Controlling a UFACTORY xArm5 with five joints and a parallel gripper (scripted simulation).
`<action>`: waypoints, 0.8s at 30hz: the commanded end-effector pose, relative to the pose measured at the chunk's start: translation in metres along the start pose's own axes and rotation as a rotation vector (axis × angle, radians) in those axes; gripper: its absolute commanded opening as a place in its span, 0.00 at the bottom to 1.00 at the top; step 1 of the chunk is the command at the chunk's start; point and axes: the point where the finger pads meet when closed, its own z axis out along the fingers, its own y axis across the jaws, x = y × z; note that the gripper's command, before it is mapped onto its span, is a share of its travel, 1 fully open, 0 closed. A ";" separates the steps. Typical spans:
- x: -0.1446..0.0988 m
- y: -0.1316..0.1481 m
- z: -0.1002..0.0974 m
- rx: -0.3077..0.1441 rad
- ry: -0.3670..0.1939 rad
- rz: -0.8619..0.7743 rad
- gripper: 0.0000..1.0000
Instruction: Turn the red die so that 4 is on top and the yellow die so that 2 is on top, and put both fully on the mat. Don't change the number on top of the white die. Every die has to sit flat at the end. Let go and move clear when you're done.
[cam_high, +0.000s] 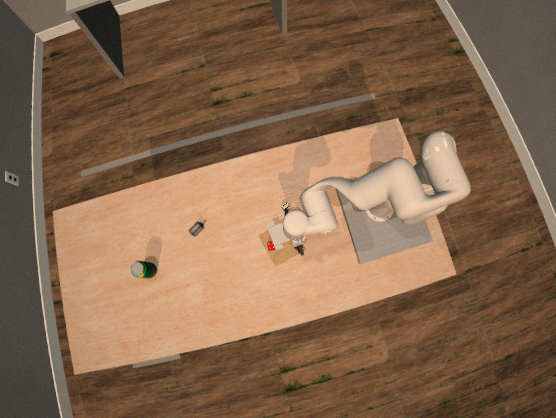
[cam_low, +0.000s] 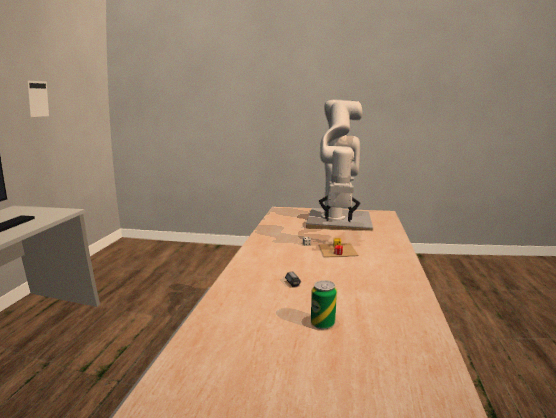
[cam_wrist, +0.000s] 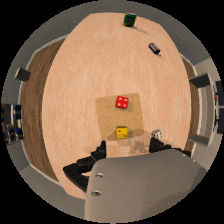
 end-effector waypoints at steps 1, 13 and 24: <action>0.001 0.001 -0.019 0.000 0.004 0.000 1.00; 0.001 0.002 -0.066 0.000 0.004 0.000 1.00; 0.001 0.002 -0.077 0.000 0.004 0.000 1.00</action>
